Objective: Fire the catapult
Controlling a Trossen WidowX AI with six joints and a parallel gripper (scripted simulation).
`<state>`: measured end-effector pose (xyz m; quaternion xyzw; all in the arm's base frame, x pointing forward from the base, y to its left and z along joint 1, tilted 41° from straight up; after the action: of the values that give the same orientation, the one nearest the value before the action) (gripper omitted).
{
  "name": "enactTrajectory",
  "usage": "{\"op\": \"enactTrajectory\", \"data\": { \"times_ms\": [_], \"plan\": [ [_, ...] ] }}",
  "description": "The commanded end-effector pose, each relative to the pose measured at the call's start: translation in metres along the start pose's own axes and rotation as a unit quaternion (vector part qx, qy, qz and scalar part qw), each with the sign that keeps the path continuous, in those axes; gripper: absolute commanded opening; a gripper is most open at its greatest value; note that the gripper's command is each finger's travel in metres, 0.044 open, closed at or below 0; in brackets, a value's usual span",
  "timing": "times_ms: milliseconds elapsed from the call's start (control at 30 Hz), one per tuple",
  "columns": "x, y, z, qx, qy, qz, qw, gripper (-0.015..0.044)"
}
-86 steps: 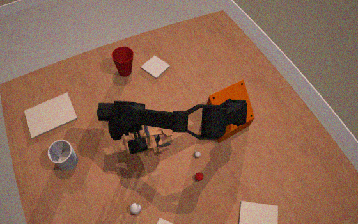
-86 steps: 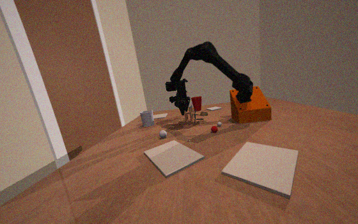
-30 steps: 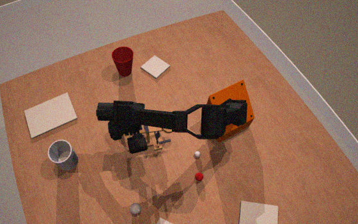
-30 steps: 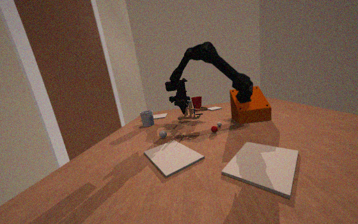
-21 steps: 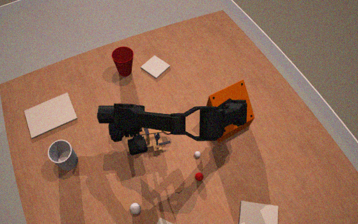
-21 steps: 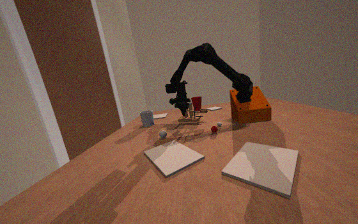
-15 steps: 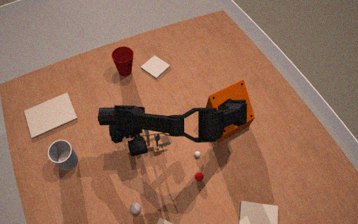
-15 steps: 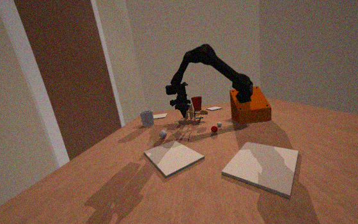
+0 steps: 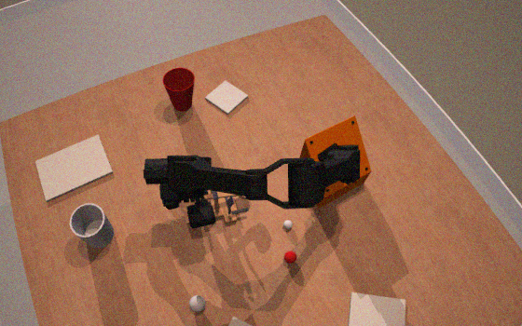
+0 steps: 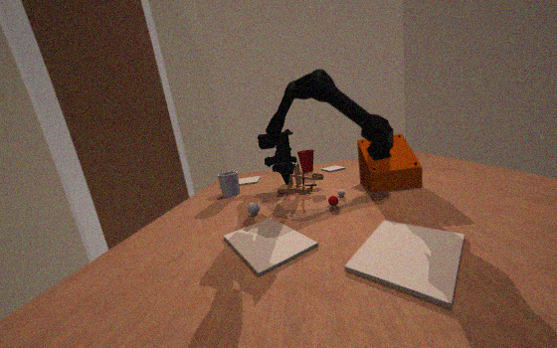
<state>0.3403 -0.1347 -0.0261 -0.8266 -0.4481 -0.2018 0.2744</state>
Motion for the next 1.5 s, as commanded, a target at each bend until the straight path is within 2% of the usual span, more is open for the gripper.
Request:
{"op": "enactTrajectory", "data": {
  "times_ms": [0,267,367,500,567,600,733,867,933,967,1000,1033,1133,1167,1467],
  "plan": [
    [0.0,0.0,-0.001,-0.001,0.0,-0.001,1.0,0.0157],
    [0.0,0.001,-0.003,-0.001,0.0,-0.001,1.0,0.0367],
    [0.0,0.004,-0.041,-0.002,-0.002,0.0,1.0,0.044],
    [-0.001,0.0,-0.098,-0.001,-0.002,0.0,1.0,0.044],
    [-0.001,-0.001,-0.101,-0.001,-0.002,0.0,1.0,0.044],
    [-0.003,0.002,-0.082,-0.002,0.0,0.005,1.0,0.044],
    [-0.003,0.002,-0.085,-0.003,0.0,0.005,1.0,0.044],
    [-0.003,0.003,-0.14,-0.015,-0.001,0.002,1.0,0.044],
    [-0.003,0.002,-0.152,-0.018,-0.001,0.002,1.0,0.044],
    [-0.003,0.002,-0.152,-0.018,-0.001,0.002,1.0,0.044],
    [-0.001,0.003,-0.129,-0.007,0.001,0.005,1.0,0.0414],
    [0.007,0.0,-0.127,-0.007,-0.002,0.003,1.0,0.0387],
    [0.05,-0.023,-0.115,-0.011,-0.012,-0.01,1.0,0.0309],
    [0.064,-0.032,-0.111,-0.013,-0.015,-0.015,1.0,0.03],
    [0.147,-0.14,-0.065,-0.019,-0.018,-0.061,0.998,0.03]
  ]
}}
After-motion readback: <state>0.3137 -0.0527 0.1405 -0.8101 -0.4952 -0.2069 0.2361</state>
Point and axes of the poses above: the point midway between the two fingers, 35 mm back from their tips, its own z axis out along the fingers, its own x axis across the jaws, y = z × x, the point moved 9 cm from there along -z, back along the fingers, and after that the axes turned 13 degrees about z, right-handed, at the moved point
